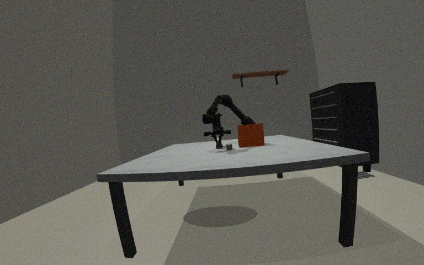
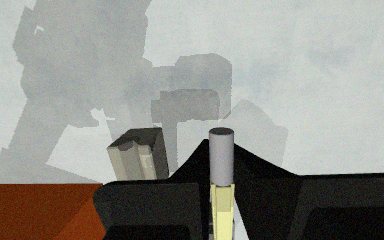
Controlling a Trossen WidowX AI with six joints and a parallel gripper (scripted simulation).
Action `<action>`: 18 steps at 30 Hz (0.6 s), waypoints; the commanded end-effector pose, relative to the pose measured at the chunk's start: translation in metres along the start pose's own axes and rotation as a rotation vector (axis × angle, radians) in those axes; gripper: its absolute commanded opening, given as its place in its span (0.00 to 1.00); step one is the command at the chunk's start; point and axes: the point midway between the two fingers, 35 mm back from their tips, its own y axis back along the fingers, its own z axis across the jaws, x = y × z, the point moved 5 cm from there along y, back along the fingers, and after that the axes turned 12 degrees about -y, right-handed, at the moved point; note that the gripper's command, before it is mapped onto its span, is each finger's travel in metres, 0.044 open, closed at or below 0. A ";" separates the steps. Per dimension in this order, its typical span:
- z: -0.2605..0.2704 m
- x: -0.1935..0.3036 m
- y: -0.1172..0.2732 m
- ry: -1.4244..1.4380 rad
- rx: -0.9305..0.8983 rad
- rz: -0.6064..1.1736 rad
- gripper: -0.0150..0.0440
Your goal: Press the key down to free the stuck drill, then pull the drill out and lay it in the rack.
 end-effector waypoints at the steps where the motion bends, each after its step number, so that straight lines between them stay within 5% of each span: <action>1: 0.000 0.000 0.003 -0.003 -0.002 -0.002 0.25; 18: 0.018 0.000 0.009 -0.002 -0.003 -0.002 0.25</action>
